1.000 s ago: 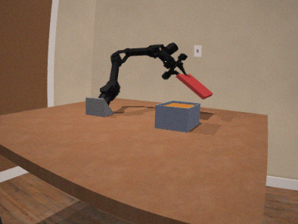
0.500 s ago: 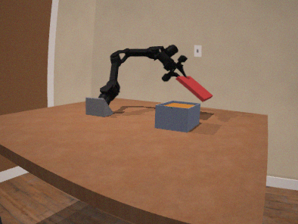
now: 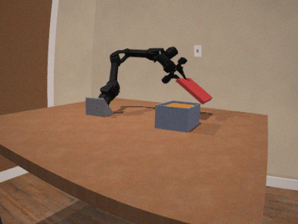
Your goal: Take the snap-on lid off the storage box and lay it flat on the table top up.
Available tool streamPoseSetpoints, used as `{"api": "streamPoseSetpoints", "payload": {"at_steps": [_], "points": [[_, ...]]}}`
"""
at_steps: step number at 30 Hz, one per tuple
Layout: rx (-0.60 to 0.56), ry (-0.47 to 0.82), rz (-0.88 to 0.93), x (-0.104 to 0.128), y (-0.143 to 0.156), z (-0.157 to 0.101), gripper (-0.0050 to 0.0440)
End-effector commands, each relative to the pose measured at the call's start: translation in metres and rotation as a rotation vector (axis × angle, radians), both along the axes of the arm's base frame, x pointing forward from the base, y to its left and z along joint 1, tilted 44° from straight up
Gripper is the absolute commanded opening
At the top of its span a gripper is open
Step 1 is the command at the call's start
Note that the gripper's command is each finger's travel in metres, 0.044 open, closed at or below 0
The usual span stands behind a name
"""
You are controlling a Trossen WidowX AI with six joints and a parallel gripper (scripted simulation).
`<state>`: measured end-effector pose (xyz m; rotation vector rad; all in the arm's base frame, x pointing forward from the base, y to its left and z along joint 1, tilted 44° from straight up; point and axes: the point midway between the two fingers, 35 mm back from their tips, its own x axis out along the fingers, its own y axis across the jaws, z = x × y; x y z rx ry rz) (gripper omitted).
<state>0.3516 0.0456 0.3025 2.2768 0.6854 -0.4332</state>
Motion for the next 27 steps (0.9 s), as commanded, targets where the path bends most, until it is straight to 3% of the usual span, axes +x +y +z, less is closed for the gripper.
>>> {"api": "streamPoseSetpoints", "payload": {"at_steps": [1, 27], "points": [[-0.003, -0.003, -0.01, 0.0, 0.001, -0.003, -0.005], [-0.003, -0.003, -0.01, 0.002, 0.015, -0.018, -0.005]]}}
